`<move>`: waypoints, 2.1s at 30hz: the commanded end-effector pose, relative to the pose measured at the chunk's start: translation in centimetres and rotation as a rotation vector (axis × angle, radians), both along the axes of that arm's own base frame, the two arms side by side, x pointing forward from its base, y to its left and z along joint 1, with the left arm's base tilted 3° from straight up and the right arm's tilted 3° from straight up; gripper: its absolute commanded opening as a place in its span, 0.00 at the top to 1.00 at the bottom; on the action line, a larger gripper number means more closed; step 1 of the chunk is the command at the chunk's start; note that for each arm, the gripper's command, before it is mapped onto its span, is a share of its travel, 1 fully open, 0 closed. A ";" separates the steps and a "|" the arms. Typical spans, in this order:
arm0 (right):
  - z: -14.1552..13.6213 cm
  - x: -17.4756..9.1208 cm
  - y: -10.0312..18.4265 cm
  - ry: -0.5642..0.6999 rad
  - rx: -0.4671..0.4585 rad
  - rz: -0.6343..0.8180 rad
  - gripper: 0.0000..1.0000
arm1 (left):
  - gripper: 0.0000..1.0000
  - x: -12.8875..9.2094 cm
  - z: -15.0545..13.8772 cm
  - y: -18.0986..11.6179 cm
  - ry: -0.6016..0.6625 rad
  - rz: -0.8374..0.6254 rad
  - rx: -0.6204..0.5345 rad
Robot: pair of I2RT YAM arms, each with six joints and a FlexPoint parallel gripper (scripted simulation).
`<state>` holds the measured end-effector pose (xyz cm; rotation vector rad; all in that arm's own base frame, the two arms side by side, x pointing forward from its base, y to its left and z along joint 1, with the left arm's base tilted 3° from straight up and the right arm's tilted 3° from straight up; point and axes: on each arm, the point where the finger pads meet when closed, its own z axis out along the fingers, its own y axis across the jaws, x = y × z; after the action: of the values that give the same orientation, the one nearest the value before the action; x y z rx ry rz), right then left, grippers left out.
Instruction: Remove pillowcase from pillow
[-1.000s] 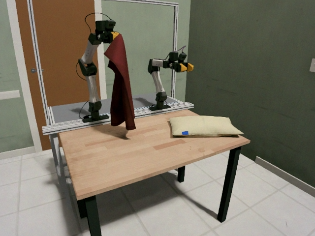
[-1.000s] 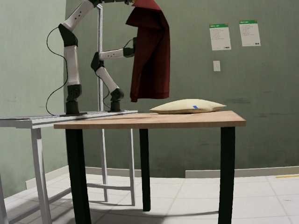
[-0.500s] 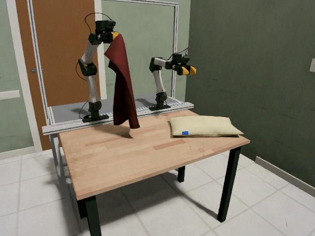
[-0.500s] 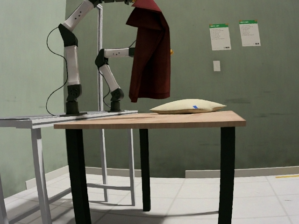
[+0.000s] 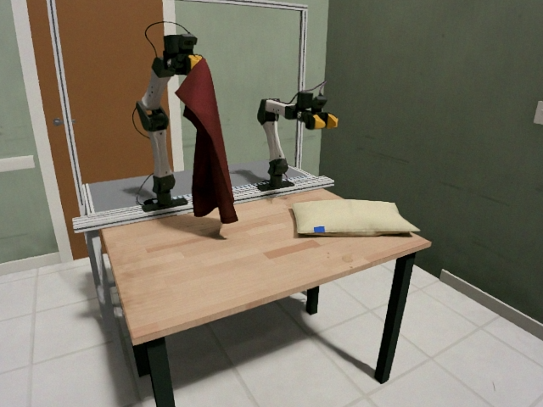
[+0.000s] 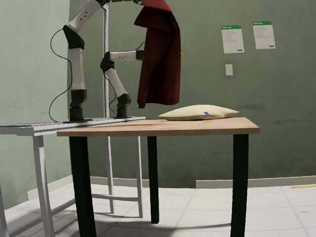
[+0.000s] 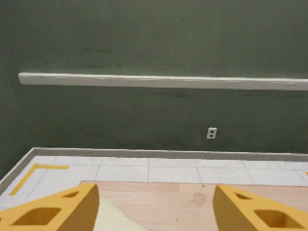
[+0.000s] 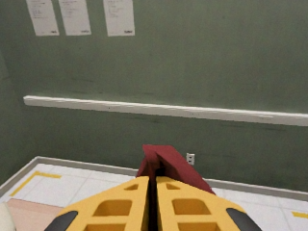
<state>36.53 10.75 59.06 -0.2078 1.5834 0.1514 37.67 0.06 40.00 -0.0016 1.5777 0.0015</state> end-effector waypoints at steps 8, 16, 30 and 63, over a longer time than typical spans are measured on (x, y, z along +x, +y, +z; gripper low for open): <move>0.3 2.2 -2.1 -0.002 -0.011 -0.061 1.00 | 0.40 -0.3 -1.0 0.0 0.023 -0.006 -0.002; 0.2 3.5 -3.8 -0.001 -0.013 -0.109 1.00 | 0.40 -0.3 -1.0 0.0 0.023 -0.006 -0.002; 0.3 5.7 -7.8 -0.006 -0.016 -0.211 1.00 | 0.40 -0.3 -1.0 0.0 0.023 -0.006 -0.002; 0.1 7.0 -9.3 -0.003 -0.013 -0.248 1.00 | 0.40 -0.3 -1.0 0.0 0.023 -0.006 -0.002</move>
<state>43.35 1.21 59.19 -0.0097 1.5933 -0.0572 37.67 0.06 40.00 -0.0016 1.5777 0.0015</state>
